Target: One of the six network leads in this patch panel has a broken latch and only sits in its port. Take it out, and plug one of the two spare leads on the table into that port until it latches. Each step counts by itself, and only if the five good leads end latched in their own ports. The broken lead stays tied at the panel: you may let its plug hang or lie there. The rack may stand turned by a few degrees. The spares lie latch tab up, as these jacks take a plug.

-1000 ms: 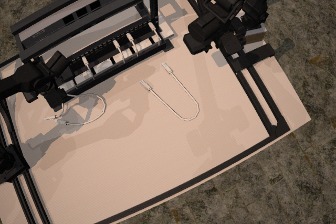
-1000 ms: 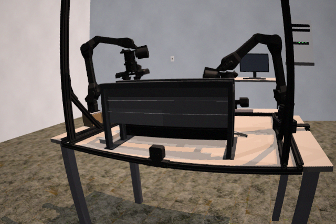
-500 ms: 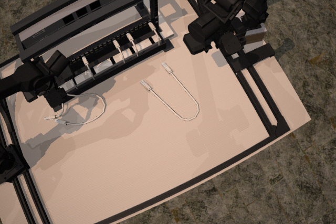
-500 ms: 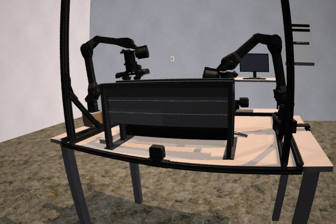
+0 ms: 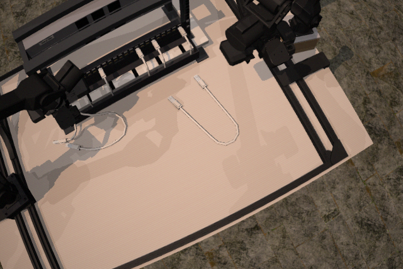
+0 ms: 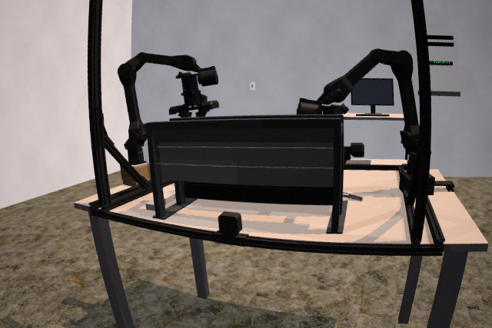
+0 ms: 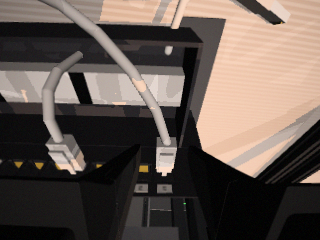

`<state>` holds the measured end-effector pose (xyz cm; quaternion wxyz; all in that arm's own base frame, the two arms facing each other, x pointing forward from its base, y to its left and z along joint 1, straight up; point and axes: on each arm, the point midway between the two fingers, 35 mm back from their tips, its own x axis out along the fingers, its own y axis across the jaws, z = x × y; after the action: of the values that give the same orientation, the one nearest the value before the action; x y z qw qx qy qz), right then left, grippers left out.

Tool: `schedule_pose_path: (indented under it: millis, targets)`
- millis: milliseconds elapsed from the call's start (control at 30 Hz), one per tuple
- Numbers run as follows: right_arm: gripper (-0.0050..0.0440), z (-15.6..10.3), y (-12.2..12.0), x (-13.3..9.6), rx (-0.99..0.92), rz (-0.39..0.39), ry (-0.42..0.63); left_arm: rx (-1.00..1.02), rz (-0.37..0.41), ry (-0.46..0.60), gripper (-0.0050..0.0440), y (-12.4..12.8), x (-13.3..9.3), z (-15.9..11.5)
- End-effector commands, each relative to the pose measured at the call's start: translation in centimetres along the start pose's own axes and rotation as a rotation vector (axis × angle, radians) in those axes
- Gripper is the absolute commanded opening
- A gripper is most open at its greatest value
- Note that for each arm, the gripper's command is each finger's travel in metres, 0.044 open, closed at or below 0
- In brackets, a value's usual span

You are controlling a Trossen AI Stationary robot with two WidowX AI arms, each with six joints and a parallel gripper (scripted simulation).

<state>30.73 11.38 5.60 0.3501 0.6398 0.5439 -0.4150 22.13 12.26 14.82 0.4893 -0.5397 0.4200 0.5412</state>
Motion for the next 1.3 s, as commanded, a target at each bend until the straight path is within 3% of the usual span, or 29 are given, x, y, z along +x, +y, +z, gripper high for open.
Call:
schedule_pose_path:
  millis: [0,367,400,1267]
  targets:
    - [0.0176,0.0,0.0,0.0,0.0,0.0,0.0,0.0,0.0,0.0,0.0176,0.0,0.0,0.0]
    - [0.0176,0.0,0.0,0.0,0.0,0.0,0.0,0.0,0.0,0.0,0.0176,0.0,0.0,0.0]
    - [0.0176,0.1,0.0,-6.0,0.0,0.0,0.0,0.0,0.0,0.0,0.0176,0.0,0.0,0.0]
    - [0.0176,0.1,0.0,-7.0,0.003,-0.001,-0.006,0.0,0.0,0.0,0.0176,0.0,0.0,0.0]
